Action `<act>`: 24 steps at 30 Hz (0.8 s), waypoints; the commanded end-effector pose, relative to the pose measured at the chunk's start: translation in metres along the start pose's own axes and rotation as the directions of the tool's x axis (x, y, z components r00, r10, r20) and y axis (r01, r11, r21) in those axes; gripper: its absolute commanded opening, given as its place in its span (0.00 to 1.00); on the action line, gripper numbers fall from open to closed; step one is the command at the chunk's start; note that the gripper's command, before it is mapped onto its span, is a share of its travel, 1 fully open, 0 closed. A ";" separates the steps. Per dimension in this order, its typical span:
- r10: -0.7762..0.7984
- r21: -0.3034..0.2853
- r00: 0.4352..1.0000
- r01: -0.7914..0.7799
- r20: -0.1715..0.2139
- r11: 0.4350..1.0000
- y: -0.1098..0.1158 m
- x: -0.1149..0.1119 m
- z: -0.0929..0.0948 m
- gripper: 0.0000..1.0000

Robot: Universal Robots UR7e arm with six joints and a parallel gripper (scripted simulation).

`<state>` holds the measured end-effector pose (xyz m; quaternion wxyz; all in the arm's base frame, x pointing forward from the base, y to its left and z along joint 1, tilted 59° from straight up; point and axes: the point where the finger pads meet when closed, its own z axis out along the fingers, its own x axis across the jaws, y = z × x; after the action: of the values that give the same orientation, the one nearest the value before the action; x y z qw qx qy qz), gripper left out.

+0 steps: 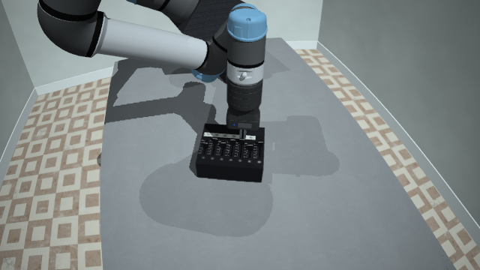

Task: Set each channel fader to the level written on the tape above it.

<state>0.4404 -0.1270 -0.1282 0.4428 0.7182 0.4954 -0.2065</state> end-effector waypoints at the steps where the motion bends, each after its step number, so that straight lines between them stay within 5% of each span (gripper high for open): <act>1: 0.004 -0.002 1.000 -0.004 0.000 1.000 0.006 0.000 0.000 0.00; 24: 0.004 -0.002 1.000 -0.004 0.000 1.000 0.017 0.000 0.000 0.00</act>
<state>0.4513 -0.1285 -0.1229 0.4426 0.7182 0.4955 -0.2067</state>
